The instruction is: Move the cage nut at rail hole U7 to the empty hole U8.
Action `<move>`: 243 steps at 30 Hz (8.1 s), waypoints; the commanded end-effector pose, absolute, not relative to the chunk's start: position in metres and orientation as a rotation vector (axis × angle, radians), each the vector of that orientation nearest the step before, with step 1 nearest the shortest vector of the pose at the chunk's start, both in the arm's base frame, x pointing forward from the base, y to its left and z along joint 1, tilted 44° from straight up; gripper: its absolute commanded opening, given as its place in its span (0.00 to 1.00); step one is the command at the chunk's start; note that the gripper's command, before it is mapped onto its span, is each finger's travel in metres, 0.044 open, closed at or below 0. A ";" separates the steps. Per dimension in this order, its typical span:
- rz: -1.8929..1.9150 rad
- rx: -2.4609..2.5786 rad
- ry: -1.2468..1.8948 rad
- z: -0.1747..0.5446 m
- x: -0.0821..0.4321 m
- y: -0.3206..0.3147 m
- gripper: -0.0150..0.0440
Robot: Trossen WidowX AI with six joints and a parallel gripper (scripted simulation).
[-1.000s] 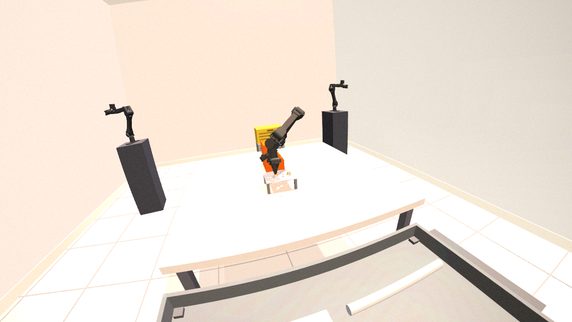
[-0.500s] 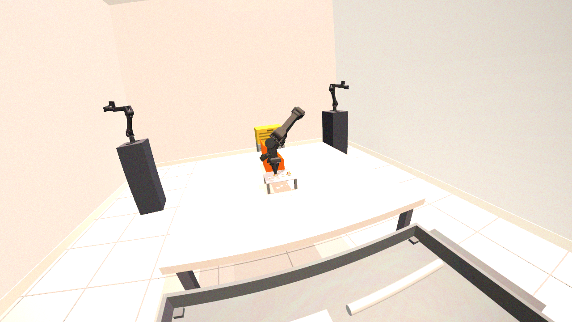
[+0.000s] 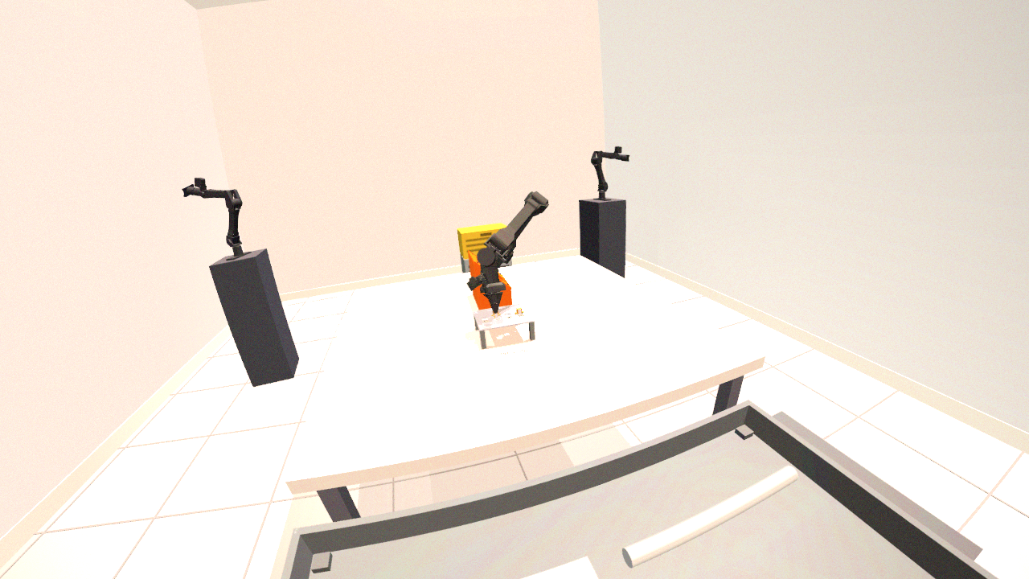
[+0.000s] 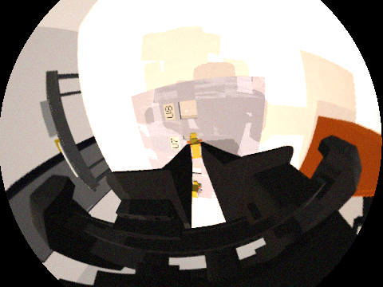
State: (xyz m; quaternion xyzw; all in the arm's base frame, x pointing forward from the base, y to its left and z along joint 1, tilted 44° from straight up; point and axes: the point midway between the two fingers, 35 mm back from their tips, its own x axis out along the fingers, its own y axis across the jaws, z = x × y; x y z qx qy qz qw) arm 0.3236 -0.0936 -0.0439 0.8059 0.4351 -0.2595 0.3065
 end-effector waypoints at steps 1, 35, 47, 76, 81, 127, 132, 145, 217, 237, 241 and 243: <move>-0.686 2.143 1.147 -0.044 0.322 -0.092 0.30; -0.668 2.161 1.100 -0.045 0.320 -0.092 0.30; -0.661 2.168 1.081 -0.045 0.320 -0.091 0.30; -0.643 2.184 1.035 -0.045 0.318 -0.091 0.30; -0.639 2.187 1.026 -0.045 0.318 -0.090 0.30; -0.638 2.188 1.023 -0.045 0.318 -0.091 0.30; -0.638 2.188 1.023 -0.045 0.318 -0.091 0.30; -0.638 2.188 1.023 -0.045 0.319 -0.092 0.30; -0.630 2.195 1.003 -0.045 0.318 -0.091 0.30; -0.624 2.201 0.984 -0.045 0.317 -0.091 0.30; -0.621 2.203 0.975 -0.045 0.317 -0.091 0.30; -0.619 2.204 0.972 -0.046 0.317 -0.090 0.30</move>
